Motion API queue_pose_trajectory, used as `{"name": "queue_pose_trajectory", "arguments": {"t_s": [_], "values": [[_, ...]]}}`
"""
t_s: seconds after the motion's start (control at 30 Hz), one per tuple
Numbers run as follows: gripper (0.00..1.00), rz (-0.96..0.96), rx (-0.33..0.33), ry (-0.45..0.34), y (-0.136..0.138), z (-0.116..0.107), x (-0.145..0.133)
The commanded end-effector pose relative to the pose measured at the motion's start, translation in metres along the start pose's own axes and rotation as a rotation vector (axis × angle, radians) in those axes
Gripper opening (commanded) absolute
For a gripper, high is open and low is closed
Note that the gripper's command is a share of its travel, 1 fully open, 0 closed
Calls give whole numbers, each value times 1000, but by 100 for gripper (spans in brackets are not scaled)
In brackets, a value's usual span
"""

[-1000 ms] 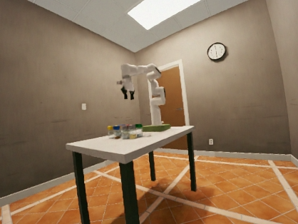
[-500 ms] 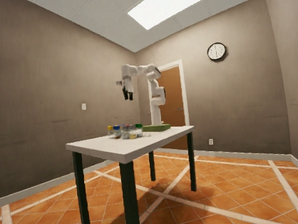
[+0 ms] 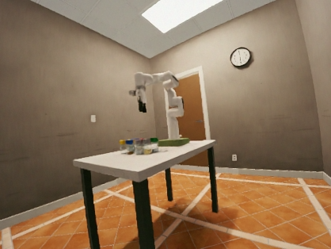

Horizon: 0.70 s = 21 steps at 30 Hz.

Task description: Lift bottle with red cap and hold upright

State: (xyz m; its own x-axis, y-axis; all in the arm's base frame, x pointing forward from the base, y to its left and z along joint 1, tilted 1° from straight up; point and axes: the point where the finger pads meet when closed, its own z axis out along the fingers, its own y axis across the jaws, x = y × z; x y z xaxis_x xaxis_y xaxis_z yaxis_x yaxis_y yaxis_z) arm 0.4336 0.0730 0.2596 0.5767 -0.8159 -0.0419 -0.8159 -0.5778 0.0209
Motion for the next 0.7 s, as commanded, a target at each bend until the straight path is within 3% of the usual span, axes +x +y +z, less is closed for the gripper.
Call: {"name": "queue_pose_trajectory", "arguments": {"t_s": [0.0,0.2,0.47,0.67], "values": [[79,-91,4,4,0,1,1],[79,-261,5,6,0,5,3],[79,-274,3,8,0,6,4],[79,-444,4,11,1,10,6]]}}
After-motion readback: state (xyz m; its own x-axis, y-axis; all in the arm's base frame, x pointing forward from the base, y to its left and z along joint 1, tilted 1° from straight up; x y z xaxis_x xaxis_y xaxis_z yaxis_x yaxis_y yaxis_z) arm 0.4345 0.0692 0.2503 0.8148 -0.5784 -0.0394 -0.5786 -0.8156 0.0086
